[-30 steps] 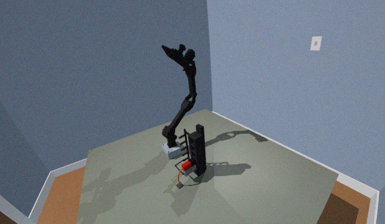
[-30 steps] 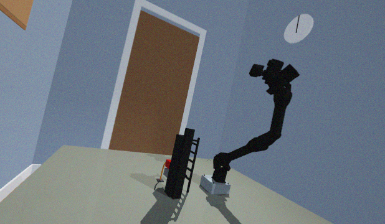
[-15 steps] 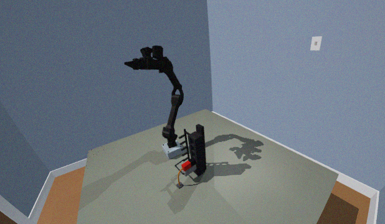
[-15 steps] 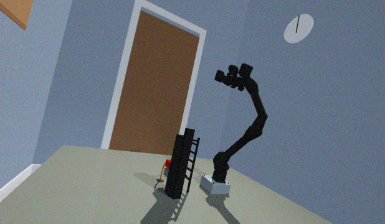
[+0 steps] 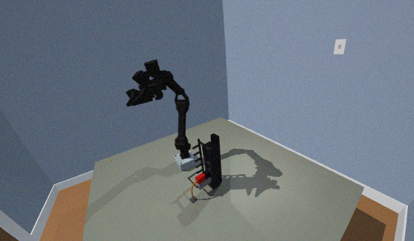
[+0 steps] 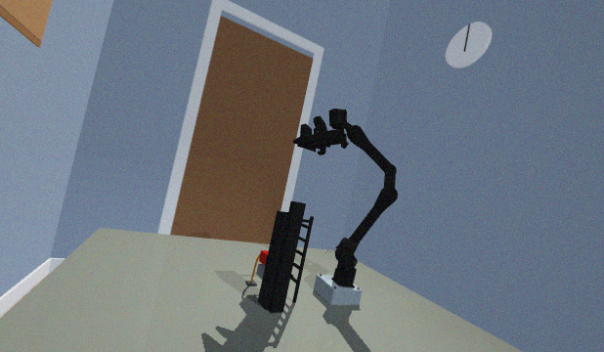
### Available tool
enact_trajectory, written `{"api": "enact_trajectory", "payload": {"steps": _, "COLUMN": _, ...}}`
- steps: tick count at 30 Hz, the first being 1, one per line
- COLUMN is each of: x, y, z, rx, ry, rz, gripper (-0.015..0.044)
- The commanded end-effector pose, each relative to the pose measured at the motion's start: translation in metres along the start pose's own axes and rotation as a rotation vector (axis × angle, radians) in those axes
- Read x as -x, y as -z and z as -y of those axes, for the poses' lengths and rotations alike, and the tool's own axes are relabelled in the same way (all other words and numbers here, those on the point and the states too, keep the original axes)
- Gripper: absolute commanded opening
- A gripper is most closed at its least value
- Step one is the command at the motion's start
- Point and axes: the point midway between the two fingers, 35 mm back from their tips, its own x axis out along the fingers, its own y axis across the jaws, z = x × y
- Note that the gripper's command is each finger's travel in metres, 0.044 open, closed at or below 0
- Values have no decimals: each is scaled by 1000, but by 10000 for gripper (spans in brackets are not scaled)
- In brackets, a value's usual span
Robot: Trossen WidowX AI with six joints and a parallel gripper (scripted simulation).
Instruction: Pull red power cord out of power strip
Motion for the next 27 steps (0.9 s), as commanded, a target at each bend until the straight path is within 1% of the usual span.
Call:
{"api": "enact_trajectory", "payload": {"steps": 1, "x": -33, "y": 37, "z": -20, "rx": -47, "ry": -46, "rz": -147, "gripper": 160}}
{"api": "enact_trajectory", "payload": {"steps": 7, "x": -80, "y": 121, "z": -60, "rx": -171, "ry": -65, "rz": -458, "gripper": 160}}
{"api": "enact_trajectory", "payload": {"steps": 12, "x": -98, "y": 201, "z": -90, "rx": -250, "ry": -14, "rz": -725, "gripper": 160}}
{"api": "enact_trajectory", "payload": {"steps": 17, "x": -95, "y": 286, "z": -114, "rx": -301, "ry": 113, "rz": -989, "gripper": 160}}
{"api": "enact_trajectory", "payload": {"steps": 22, "x": -73, "y": 366, "z": -125, "rx": -312, "ry": 314, "rz": -1211, "gripper": 160}}
{"api": "enact_trajectory", "payload": {"steps": 24, "x": -65, "y": 385, "z": -126, "rx": -308, "ry": 377, "rz": -1259, "gripper": 160}}
{"api": "enact_trajectory", "payload": {"steps": 27, "x": -64, "y": 387, "z": -126, "rx": -307, "ry": 385, "rz": -1264, "gripper": 160}}
